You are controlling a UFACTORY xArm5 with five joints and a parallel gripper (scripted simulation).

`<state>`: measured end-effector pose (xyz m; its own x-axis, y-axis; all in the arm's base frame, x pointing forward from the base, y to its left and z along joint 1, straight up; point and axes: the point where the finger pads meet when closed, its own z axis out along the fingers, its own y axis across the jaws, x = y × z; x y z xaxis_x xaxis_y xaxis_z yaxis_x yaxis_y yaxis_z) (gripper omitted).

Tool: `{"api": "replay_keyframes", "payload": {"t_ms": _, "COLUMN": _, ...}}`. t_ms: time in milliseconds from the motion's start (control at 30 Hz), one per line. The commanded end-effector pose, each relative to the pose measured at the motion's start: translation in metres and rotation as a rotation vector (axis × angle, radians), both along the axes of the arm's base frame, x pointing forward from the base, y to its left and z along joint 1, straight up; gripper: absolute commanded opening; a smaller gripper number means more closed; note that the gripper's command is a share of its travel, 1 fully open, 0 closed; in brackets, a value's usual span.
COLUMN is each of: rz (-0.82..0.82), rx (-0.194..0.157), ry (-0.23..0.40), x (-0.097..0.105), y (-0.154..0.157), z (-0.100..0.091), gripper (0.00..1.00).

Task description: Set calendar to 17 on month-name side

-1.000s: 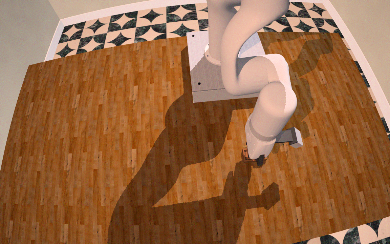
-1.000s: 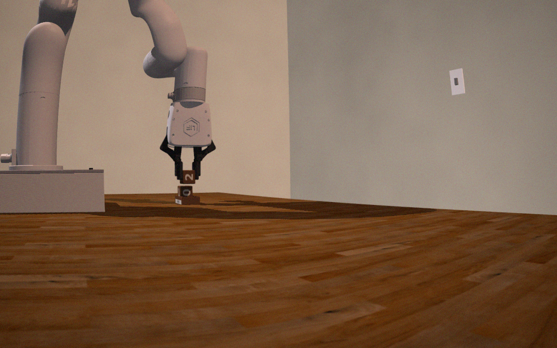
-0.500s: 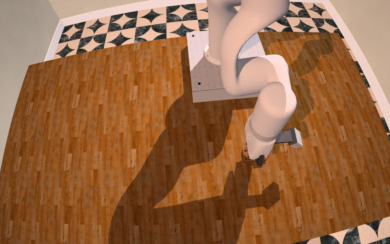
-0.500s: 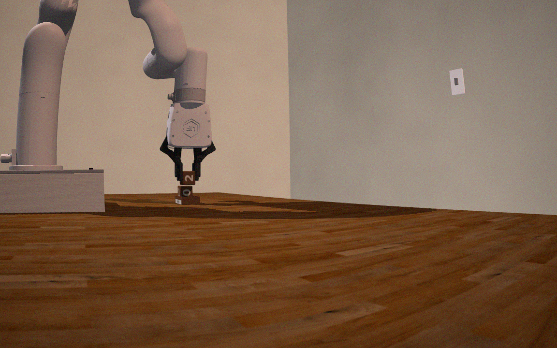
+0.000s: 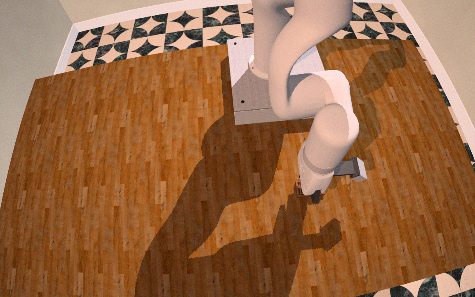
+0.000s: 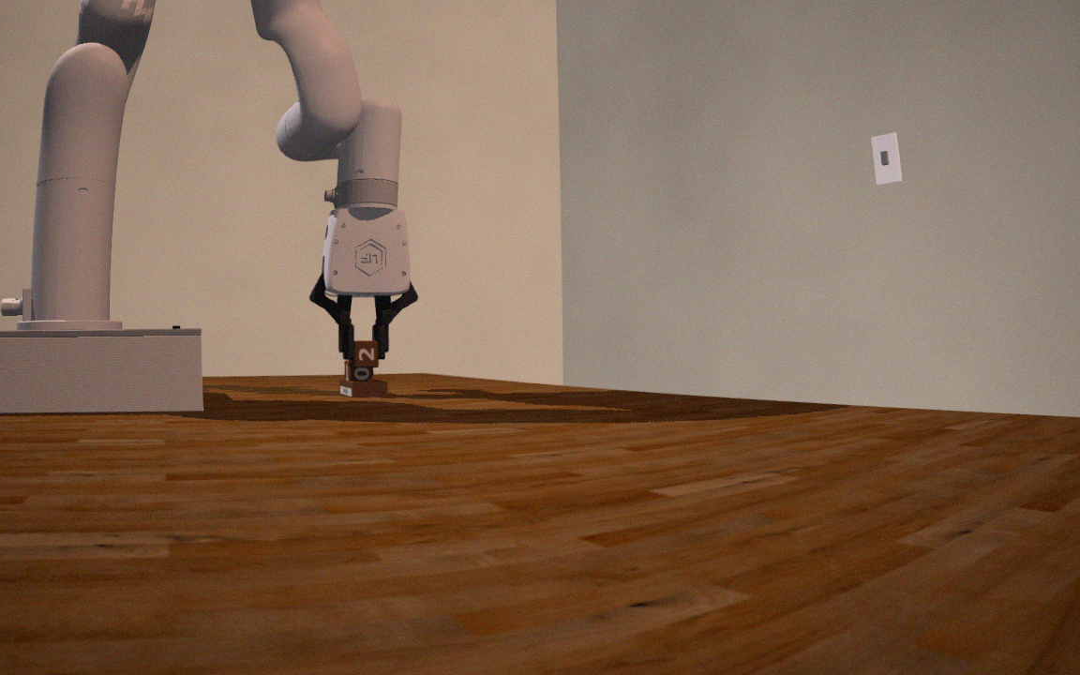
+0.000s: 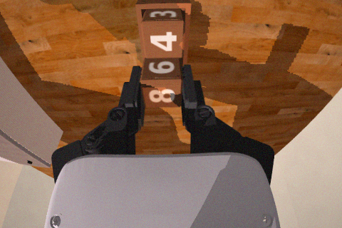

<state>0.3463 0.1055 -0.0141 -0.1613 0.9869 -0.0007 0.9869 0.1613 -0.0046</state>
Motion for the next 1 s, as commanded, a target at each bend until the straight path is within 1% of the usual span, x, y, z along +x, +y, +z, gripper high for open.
{"api": "replay_keyframes", "payload": {"t_ms": 0, "rz": 0.0, "rx": 0.001, "ry": -0.003, "x": 0.0013, "y": 0.0004, "z": -0.0027, "gripper": 0.27}}
{"api": "replay_keyframes", "payload": {"t_ms": 400, "rz": 0.0, "rx": 0.001, "ry": -0.003, "x": 0.0013, "y": 0.0003, "z": -0.0101, "gripper": 0.27}}
{"api": "replay_keyframes", "payload": {"t_ms": 967, "rz": 0.0, "rx": 0.001, "ry": -0.003, "x": 0.0013, "y": 0.0003, "z": -0.0111, "gripper": 0.27}}
